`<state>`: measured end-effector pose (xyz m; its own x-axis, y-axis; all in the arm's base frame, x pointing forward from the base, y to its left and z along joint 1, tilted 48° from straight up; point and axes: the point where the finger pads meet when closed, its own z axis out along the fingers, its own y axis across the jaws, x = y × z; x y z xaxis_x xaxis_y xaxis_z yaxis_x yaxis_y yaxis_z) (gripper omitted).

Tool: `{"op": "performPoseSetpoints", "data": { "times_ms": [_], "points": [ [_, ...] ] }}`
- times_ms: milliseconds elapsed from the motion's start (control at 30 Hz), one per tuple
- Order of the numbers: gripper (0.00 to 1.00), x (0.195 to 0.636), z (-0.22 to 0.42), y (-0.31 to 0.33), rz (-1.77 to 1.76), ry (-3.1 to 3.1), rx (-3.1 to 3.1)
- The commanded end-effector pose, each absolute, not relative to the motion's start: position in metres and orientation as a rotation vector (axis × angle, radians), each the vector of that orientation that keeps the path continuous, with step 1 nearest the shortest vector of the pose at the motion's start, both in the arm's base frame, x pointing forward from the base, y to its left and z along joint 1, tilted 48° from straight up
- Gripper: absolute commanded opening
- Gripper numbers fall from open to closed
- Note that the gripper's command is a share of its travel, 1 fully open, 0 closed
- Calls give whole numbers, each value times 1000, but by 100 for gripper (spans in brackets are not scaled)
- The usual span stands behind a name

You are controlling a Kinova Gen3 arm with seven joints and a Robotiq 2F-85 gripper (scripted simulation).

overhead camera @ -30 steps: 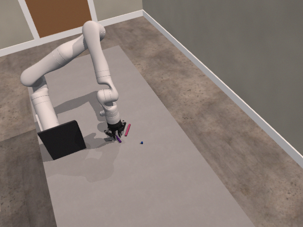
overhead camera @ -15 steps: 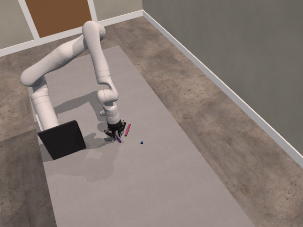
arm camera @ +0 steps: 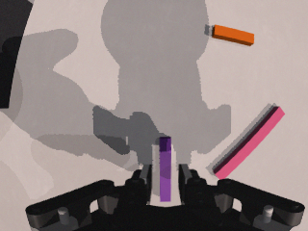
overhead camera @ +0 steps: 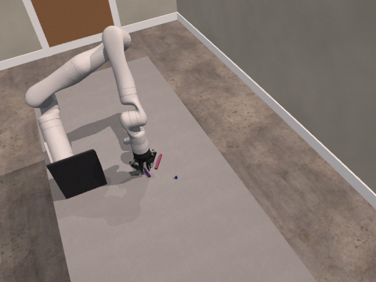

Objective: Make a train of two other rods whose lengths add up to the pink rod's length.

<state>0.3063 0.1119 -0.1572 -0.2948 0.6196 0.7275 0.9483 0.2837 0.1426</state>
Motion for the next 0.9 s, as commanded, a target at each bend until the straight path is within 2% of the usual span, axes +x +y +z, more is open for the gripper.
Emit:
{"op": "performPoseSetpoints", "data": {
  "times_ms": [0, 867],
  "points": [
    [24, 310, -157, 113, -783, -2012, -1406],
    [24, 310, -159, 115, -783, -2012, -1406]
  ]
}}
